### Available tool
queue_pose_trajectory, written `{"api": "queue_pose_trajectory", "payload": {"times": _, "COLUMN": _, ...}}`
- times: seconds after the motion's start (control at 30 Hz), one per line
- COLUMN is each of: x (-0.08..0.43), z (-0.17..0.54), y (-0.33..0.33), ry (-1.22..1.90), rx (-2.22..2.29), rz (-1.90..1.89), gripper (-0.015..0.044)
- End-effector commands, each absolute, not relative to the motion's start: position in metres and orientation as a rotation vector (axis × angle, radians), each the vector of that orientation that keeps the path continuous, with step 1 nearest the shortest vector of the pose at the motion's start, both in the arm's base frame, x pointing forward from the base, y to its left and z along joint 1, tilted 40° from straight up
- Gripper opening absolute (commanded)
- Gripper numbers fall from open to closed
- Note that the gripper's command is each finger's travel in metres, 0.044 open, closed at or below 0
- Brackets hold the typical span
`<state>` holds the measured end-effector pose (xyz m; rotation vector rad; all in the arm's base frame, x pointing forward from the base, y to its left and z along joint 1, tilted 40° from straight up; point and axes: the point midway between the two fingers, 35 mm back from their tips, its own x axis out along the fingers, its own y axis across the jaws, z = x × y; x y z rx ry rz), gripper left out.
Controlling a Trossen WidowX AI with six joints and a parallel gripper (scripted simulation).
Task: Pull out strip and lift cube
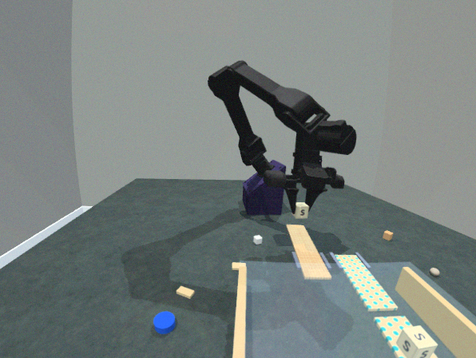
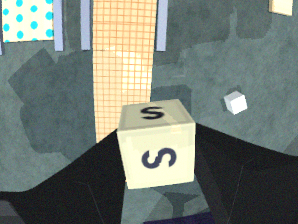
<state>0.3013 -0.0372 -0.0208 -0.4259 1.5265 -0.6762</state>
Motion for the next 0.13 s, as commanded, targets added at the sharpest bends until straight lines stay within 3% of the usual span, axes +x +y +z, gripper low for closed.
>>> {"api": "queue_pose_trajectory", "payload": {"times": 0.0, "x": 0.3014, "z": -0.0205, "y": -0.0366, "ry": 1.526, "rx": -0.421, "rz": -0.677, "gripper": 0.0000}}
{"api": "queue_pose_trajectory", "payload": {"times": 0.1, "x": 0.3014, "z": -0.0205, "y": -0.0366, "ry": 1.526, "rx": -0.421, "rz": -0.677, "gripper": 0.0000}}
